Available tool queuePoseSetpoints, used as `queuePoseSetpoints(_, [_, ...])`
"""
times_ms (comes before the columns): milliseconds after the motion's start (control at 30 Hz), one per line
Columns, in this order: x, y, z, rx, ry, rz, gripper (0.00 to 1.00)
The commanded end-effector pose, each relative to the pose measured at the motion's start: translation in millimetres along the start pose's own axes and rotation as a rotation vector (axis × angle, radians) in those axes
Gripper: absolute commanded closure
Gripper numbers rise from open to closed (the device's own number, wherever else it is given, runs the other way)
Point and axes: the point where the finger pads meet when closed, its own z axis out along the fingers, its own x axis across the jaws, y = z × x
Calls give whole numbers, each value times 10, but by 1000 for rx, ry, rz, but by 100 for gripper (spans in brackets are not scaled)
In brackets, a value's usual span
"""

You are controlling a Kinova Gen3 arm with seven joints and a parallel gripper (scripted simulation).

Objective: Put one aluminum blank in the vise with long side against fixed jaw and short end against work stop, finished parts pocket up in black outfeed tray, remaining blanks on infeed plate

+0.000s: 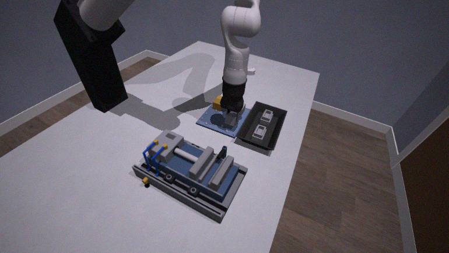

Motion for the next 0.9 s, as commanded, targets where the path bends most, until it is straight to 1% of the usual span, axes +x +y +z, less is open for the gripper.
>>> queuePoseSetpoints(0, [4, 15, 18, -5, 2, 8, 100])
queuePoseSetpoints(67, [4, 15, 18, -5, 2, 8, 100])
queuePoseSetpoints(100, [4, 15, 18, -5, 2, 8, 0])
queuePoseSetpoints(867, [4, 15, 18, -5, 2, 8, 0])
